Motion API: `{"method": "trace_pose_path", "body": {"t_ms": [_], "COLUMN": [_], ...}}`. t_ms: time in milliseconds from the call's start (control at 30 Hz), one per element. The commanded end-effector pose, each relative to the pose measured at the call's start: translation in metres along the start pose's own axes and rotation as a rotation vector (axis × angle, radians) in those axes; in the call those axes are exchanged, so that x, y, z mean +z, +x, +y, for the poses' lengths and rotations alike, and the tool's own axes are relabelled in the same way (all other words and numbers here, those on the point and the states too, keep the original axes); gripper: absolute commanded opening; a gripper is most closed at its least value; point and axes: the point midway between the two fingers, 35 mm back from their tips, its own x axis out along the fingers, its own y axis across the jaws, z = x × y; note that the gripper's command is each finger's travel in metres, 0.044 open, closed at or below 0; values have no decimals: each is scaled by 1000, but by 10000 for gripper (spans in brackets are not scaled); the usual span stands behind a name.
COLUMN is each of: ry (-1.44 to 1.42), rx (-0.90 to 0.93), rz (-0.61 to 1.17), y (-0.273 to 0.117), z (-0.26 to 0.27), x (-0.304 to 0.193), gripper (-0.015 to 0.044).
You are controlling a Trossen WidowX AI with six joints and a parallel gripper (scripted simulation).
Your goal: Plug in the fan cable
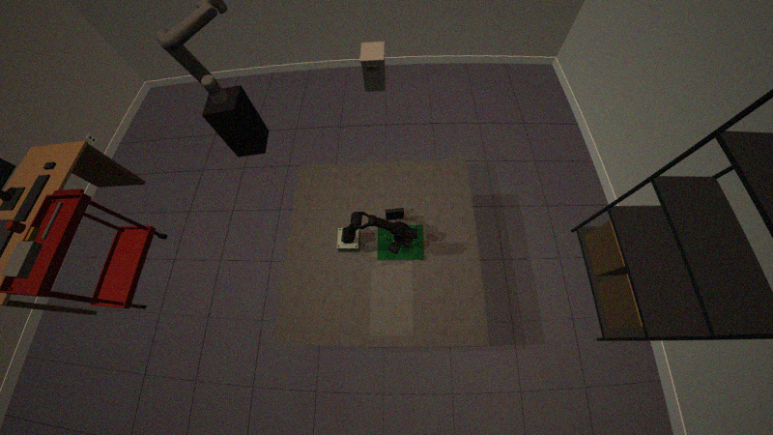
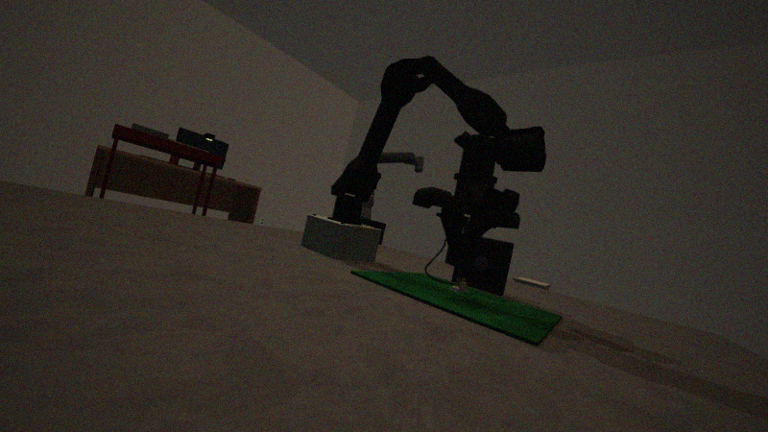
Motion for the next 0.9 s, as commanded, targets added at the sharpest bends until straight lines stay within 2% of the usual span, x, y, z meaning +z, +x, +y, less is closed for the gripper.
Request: {"method": "trace_pose_path", "body": {"t_ms": [0,867], "ry": [134,1036], "rx": [0,0], "rz": [4,8], "y": [1,1], "z": [6,45], "x": [-7,-42], "gripper": [0,0]}}
